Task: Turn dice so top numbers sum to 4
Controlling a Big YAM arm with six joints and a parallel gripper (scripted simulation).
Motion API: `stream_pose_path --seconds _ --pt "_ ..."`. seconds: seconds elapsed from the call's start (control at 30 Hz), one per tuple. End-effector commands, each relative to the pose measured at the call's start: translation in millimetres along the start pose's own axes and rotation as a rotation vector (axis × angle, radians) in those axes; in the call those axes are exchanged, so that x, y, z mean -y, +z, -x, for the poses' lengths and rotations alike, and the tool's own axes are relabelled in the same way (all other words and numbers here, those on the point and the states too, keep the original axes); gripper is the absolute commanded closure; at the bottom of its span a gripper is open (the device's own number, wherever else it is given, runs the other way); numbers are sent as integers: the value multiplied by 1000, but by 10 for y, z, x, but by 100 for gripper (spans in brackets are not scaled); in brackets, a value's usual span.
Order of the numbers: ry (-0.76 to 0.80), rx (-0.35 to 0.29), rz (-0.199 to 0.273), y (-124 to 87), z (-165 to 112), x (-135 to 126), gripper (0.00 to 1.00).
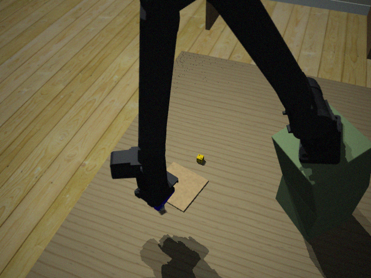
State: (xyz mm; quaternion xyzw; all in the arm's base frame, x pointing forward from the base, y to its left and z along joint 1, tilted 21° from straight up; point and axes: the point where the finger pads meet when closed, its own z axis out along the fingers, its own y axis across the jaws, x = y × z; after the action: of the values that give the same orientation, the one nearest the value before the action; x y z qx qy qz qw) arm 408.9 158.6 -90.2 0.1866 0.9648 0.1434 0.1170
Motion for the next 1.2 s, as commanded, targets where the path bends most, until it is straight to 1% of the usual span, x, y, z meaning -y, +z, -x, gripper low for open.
stream_pose_path --seconds 0.0,0.03,0.1,0.23,0.3,0.4,0.43,0.47,0.53,0.57,0.63,0.67,0.73,0.77,0.97,1.0,1.03,1.1,1.17 --pt "107 4 1 -16 38 -79 85" --pt "156 10 6 -39 76 -111 85" --pt "230 1 -1 -2 66 -127 85" --pt "315 6 3 -21 116 -165 85" --pt "329 8 3 -28 132 -165 85" --pt "331 1 -6 -20 77 -120 85" --pt "326 6 -4 -20 57 -129 85" --pt "324 27 8 -32 78 -150 85" --pt "324 27 8 -32 78 -150 85" --pt "323 51 12 -59 97 -173 85" --pt "323 120 9 -89 115 -197 85" --pt "325 167 4 -94 115 -198 85" --pt "330 285 -7 -119 121 -203 85" --pt "326 329 -53 15 36 -95 85" --pt "311 765 -121 -6 14 -79 85" --pt "314 834 -119 -6 48 -145 85" --pt "311 892 -129 -3 45 -142 85" --pt "311 892 -129 -3 45 -142 85" --pt "307 987 -145 -3 37 -137 85"
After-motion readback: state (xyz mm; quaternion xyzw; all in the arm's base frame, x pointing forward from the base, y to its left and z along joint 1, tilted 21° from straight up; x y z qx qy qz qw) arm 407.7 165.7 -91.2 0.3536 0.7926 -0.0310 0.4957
